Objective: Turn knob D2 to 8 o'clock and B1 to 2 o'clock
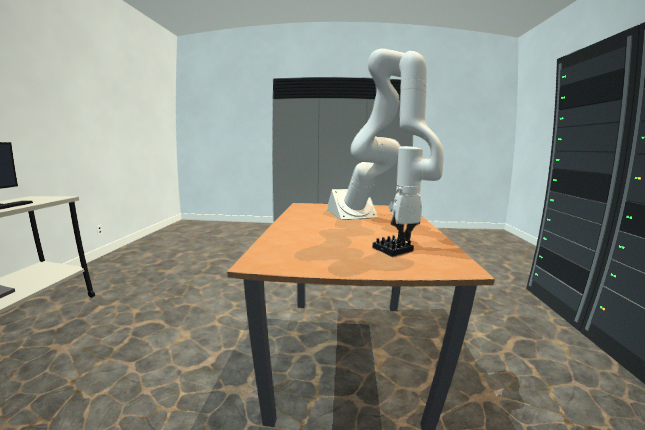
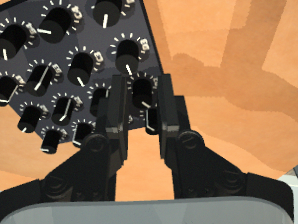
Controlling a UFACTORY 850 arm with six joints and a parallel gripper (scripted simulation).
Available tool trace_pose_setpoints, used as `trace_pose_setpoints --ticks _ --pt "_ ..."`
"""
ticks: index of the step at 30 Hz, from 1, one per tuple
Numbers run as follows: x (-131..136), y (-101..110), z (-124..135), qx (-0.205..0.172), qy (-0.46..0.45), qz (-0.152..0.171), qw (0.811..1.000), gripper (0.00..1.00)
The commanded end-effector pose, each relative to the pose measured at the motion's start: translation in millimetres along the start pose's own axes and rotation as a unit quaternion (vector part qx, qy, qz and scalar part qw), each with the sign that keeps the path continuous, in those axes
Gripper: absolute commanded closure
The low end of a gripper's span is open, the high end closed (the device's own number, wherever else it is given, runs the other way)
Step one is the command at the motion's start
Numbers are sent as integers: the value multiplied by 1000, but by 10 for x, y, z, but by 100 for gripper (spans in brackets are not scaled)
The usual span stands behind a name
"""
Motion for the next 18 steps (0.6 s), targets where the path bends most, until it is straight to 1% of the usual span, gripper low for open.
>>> trace_pose_setpoints --ticks 1,11,18 --pt "-3 2 5 -2 0 2 1000 81" --pt "-3 43 5 -2 0 2 1000 81" --pt "-3 199 4 -2 0 2 1000 81"
Point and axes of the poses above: the point where the finger pads meet when closed, its own y axis back along the fingers, its own x axis across the jaws, z = x × y, the point moved 4 cm from there along y, back along the fingers, and after that the axes turned 6 degrees about -y, right-handed, at the moved point
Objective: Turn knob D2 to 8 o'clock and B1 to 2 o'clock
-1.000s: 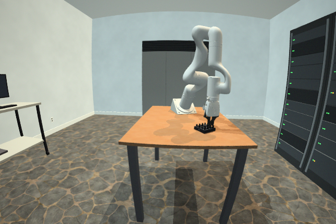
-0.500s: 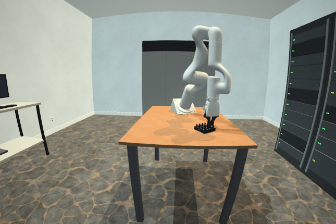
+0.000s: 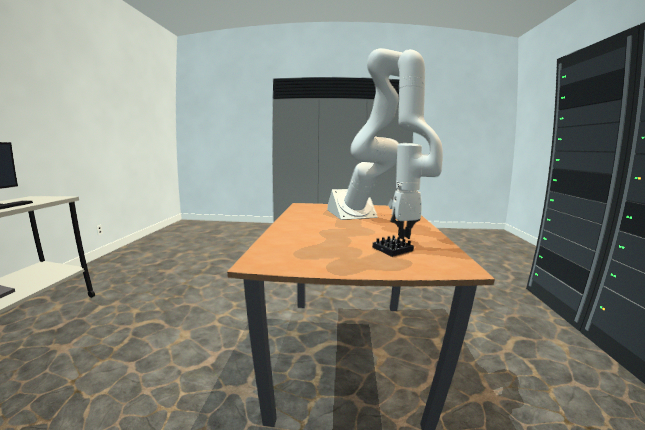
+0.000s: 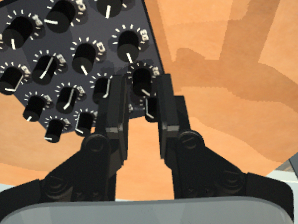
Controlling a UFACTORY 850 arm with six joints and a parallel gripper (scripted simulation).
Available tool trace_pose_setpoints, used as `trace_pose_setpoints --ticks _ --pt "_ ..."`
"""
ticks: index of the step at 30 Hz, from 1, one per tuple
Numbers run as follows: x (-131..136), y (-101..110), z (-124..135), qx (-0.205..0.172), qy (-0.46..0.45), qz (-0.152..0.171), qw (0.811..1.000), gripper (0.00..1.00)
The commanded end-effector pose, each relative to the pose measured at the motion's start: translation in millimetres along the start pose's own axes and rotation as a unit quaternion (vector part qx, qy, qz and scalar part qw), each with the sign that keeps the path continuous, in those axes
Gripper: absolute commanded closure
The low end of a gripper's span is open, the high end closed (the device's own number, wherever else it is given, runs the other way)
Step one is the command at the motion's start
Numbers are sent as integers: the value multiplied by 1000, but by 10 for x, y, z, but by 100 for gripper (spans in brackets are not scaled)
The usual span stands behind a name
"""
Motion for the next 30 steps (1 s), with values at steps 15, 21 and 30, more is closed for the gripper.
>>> trace_pose_setpoints --ticks 15,21,30 --pt "6 253 10 1 0 -3 1000 81" --pt "6 254 10 1 0 -3 1000 0" --pt "7 347 11 1 0 -3 1000 0"
Point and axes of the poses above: the point where the finger pads meet when closed, its own y axis back along the fingers, its own x axis across the jaws, z = x × y, the point moved 4 cm from there along y, back along the fingers, and after that the axes turned 6 degrees about -y, right-handed, at the moved point
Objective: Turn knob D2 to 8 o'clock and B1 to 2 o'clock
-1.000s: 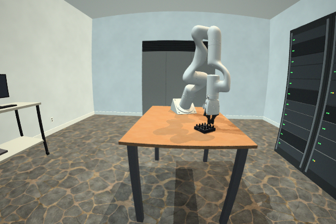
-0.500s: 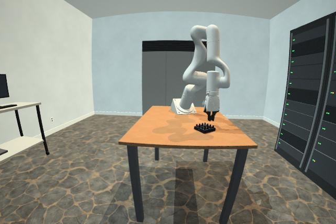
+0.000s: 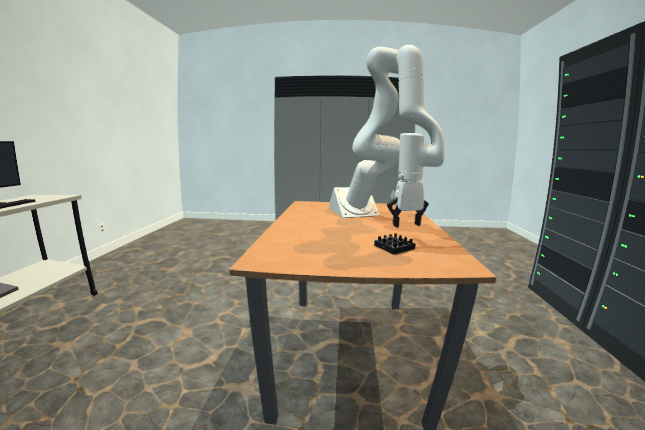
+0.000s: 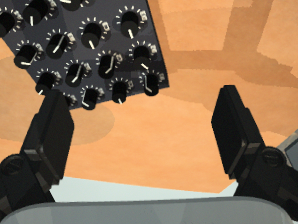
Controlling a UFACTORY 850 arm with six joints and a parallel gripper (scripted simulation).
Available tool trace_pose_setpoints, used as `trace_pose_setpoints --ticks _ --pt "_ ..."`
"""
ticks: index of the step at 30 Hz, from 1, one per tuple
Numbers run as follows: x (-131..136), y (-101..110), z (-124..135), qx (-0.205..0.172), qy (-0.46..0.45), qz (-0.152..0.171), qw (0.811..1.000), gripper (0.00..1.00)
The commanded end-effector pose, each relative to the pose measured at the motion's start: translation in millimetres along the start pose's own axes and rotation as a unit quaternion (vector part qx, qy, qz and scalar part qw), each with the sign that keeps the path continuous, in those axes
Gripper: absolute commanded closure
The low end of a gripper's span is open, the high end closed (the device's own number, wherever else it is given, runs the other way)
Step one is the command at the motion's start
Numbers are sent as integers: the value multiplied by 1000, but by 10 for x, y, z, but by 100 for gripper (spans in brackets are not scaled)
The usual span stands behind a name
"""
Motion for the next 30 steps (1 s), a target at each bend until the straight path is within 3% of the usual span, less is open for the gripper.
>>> trace_pose_setpoints --ticks 1,8,10,18,30 --pt "3 107 8 -1 0 -1 1000 0" --pt "3 583 8 -1 0 -1 1000 0" --pt "3 583 8 -1 0 -1 1000 0" --pt "4 1040 8 -1 0 -1 1000 0" --pt "5 1111 8 -1 0 -1 1000 0"
Point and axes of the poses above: the point where the finger pads meet when closed, its own y axis back along the fingers, its own x axis across the jaws, z = x × y, the point moved 4 cm from there along y, back along the fingers, and after that the axes turned 6 degrees about -y, right-handed, at the moved point
